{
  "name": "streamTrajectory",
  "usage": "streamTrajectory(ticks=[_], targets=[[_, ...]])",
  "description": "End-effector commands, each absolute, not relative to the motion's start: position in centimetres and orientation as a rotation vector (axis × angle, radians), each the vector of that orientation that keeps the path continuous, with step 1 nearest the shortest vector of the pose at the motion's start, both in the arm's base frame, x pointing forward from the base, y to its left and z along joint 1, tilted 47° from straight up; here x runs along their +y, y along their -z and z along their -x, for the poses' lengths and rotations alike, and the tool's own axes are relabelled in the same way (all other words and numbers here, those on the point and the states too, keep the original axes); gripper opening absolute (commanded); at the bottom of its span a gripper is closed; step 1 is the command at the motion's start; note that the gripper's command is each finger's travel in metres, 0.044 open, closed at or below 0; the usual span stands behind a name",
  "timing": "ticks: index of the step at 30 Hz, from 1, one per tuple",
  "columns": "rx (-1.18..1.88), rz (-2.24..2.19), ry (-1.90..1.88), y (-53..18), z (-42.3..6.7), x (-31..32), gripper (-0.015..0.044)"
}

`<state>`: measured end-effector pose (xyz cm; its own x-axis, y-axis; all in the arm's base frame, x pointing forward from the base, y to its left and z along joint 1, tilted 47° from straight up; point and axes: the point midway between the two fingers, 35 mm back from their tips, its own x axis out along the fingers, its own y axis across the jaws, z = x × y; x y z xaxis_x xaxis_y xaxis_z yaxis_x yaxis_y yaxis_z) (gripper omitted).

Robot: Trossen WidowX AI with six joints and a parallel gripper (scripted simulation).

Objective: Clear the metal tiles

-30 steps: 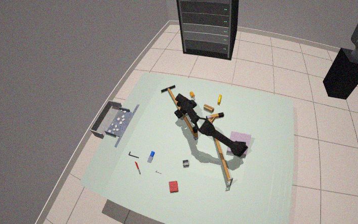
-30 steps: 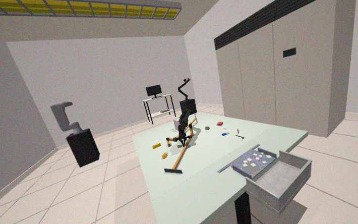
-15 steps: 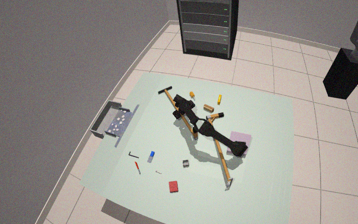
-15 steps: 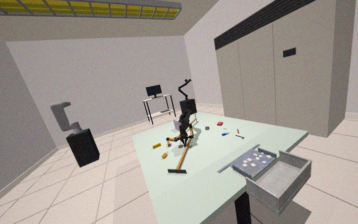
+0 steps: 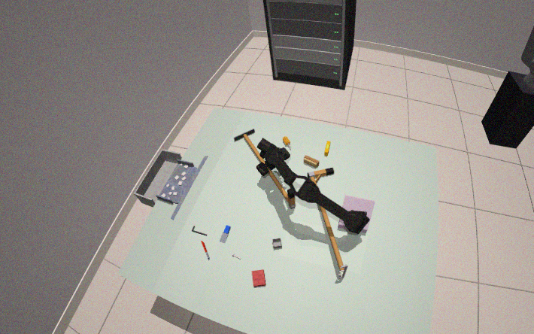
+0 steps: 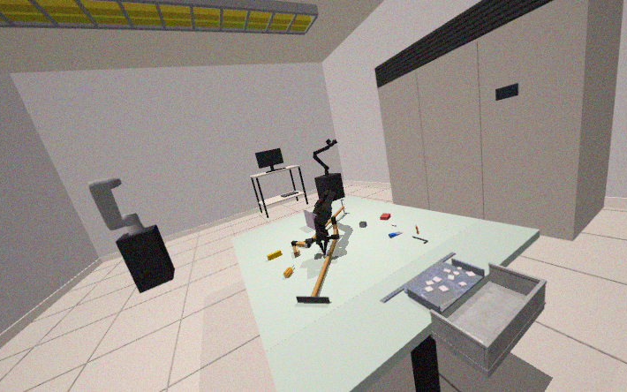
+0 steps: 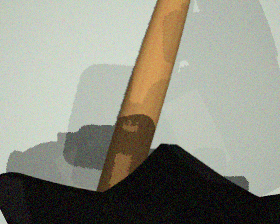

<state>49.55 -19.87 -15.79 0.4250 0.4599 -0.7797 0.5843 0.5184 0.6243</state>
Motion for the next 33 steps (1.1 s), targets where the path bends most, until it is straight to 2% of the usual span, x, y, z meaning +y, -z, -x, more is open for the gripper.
streamTrajectory(ticks=[1,10,33], targets=[[1.187,-1.09,0.099,14.6,-49.4,-21.2,0.0],[1.187,-1.089,0.098,12.9,-49.0,-22.9,0.0],[1.166,-1.042,0.024,18.4,-46.9,-21.4,0.0]])
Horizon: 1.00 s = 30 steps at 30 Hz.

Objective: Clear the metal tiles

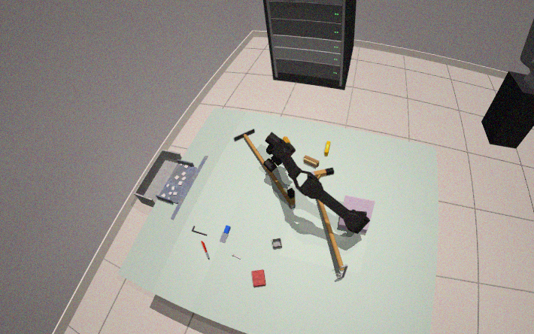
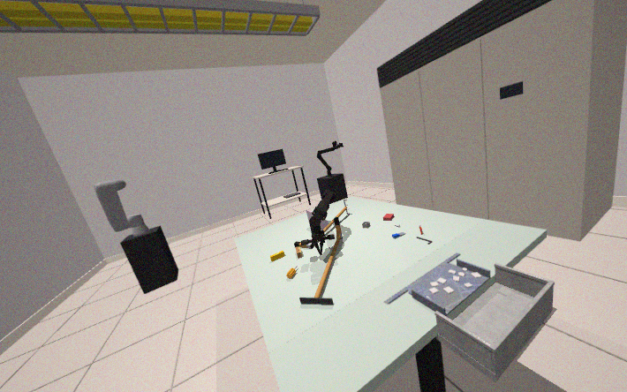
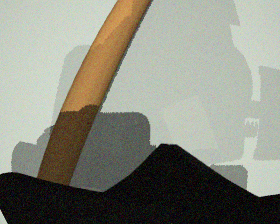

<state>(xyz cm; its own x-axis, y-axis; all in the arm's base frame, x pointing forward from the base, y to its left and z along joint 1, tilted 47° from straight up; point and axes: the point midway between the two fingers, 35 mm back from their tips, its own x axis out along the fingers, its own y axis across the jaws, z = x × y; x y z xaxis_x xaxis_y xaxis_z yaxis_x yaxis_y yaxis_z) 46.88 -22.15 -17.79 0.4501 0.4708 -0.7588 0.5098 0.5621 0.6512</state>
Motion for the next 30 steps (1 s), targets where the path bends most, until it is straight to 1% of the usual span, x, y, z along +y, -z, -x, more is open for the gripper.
streamTrajectory(ticks=[1,7,30], targets=[[1.166,-1.042,0.024,18.5,-46.9,-21.2,0.0],[1.166,-1.043,0.023,19.4,-47.0,-20.2,0.0],[1.16,-1.032,0.009,18.5,-48.5,-19.6,0.0]])
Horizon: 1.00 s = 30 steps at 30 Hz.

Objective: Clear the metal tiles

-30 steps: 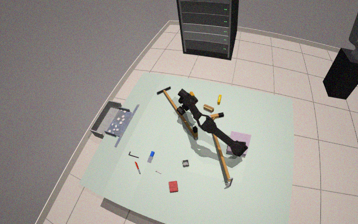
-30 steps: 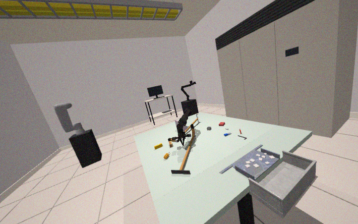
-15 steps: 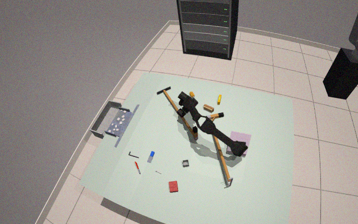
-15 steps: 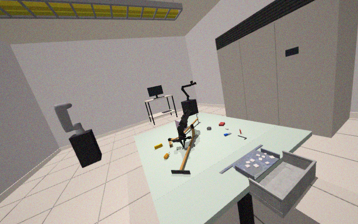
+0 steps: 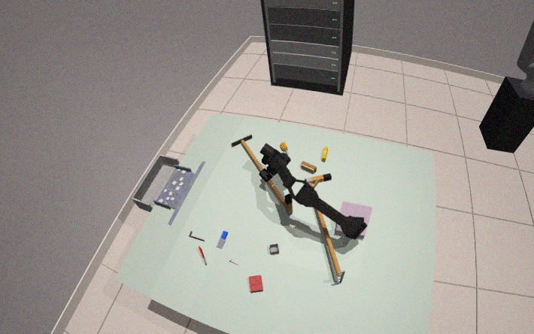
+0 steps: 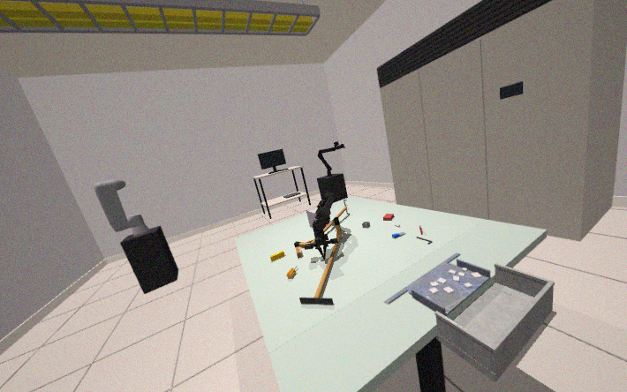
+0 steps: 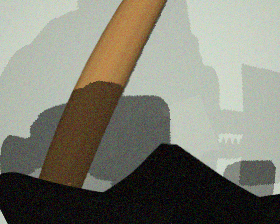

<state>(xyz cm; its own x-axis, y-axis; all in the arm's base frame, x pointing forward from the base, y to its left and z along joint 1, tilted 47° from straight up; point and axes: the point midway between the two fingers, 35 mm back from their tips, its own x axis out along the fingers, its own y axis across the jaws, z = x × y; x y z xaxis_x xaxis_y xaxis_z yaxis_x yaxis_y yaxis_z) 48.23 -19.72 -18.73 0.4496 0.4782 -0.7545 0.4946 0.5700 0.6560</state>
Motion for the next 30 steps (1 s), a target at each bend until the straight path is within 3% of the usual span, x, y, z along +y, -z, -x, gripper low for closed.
streamTrajectory(ticks=[1,30], targets=[[1.159,-1.031,0.008,18.4,-48.6,-19.5,0.0],[1.151,-1.017,-0.013,17.0,-50.8,-18.5,0.0]])
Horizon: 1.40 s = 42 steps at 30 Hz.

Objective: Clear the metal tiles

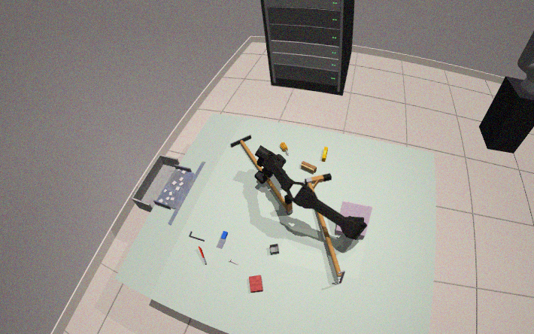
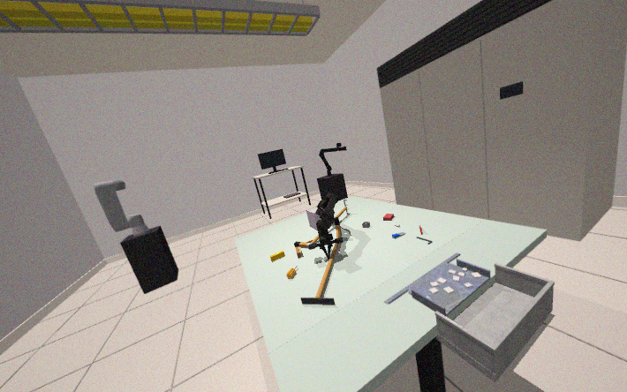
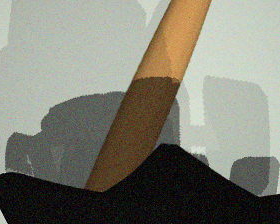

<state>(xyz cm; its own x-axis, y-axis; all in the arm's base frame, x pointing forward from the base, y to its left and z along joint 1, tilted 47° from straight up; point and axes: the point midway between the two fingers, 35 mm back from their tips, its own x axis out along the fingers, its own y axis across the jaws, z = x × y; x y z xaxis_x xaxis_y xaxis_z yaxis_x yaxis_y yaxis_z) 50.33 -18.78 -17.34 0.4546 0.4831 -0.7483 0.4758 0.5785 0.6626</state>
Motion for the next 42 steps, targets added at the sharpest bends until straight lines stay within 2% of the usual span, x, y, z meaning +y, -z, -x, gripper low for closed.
streamTrajectory(ticks=[1,42], targets=[[1.15,-1.016,-0.014,17.0,-50.8,-18.5,0.0],[1.138,-0.997,-0.046,14.8,-53.7,-16.6,0.0]])
